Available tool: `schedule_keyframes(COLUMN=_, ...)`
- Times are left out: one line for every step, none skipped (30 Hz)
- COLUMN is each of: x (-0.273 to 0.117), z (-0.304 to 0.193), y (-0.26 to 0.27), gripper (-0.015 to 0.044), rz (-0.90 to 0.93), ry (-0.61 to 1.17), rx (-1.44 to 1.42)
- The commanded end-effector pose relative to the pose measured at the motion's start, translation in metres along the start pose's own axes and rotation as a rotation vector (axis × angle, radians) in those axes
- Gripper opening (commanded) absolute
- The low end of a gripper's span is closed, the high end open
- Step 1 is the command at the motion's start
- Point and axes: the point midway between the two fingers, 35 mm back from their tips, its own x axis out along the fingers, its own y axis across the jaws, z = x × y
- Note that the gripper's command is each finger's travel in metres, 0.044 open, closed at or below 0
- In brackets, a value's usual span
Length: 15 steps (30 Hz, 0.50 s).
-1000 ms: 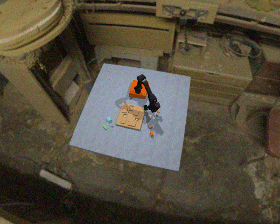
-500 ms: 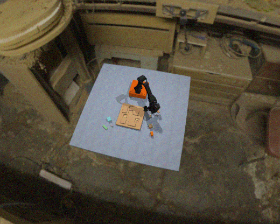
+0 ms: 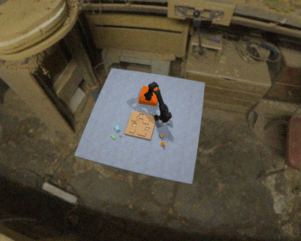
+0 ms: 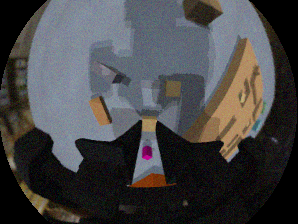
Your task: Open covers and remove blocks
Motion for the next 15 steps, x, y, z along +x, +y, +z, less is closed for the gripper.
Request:
schedule_keyframes(x=0.0077, z=-0.0041, y=-0.0013, gripper=0.008, rz=-0.004, ry=0.01, rx=0.005)
schedule_keyframes(x=0.0084, z=-0.0043, y=-0.0014, gripper=0.008, rz=-0.004, ry=0.01, rx=0.005)
schedule_keyframes(x=0.0087, z=-0.0043, y=-0.0014, gripper=0.008, rz=-0.004, ry=0.01, rx=0.005)
schedule_keyframes(x=0.0087, z=-0.0043, y=-0.0014, gripper=0.008, rz=-0.004, ry=0.01, rx=0.005)
schedule_keyframes(x=0.0087, z=-0.0043, y=-0.0014, gripper=0.008, rz=-0.004, ry=0.01, rx=0.005)
schedule_keyframes(x=0.0087, z=-0.0043, y=-0.0014, gripper=0.008, rz=-0.004, ry=0.01, rx=0.005)
schedule_keyframes(x=0.0063, z=-0.002, y=-0.0007, gripper=0.0106, rz=-0.002, ry=0.004, rx=0.0)
schedule_keyframes(x=0.0063, z=-0.002, y=-0.0007, gripper=0.0132, rz=-0.002, ry=0.004, rx=0.0)
schedule_keyframes(x=0.0063, z=-0.002, y=-0.0007, gripper=0.0159, rz=-0.002, ry=0.004, rx=0.0)
schedule_keyframes(x=0.0063, z=-0.002, y=-0.0007, gripper=0.0185, rz=-0.002, ry=0.004, rx=0.0)
schedule_keyframes(x=0.0063, z=-0.002, y=-0.0007, gripper=0.0211, rz=-0.002, ry=0.004, rx=0.0)
schedule_keyframes(x=0.0063, z=-0.002, y=-0.0007, gripper=0.0238, rz=-0.002, ry=0.004, rx=0.0)
schedule_keyframes(x=0.0063, z=-0.002, y=-0.0007, gripper=0.0264, rz=-0.002, ry=0.004, rx=0.0)
schedule_keyframes(x=0.0063, z=-0.002, y=-0.0007, gripper=0.029, rz=-0.002, ry=0.004, rx=0.0)
schedule_keyframes(x=0.0063, z=-0.002, y=-0.0007, gripper=0.0316, rz=-0.002, ry=0.004, rx=0.0)
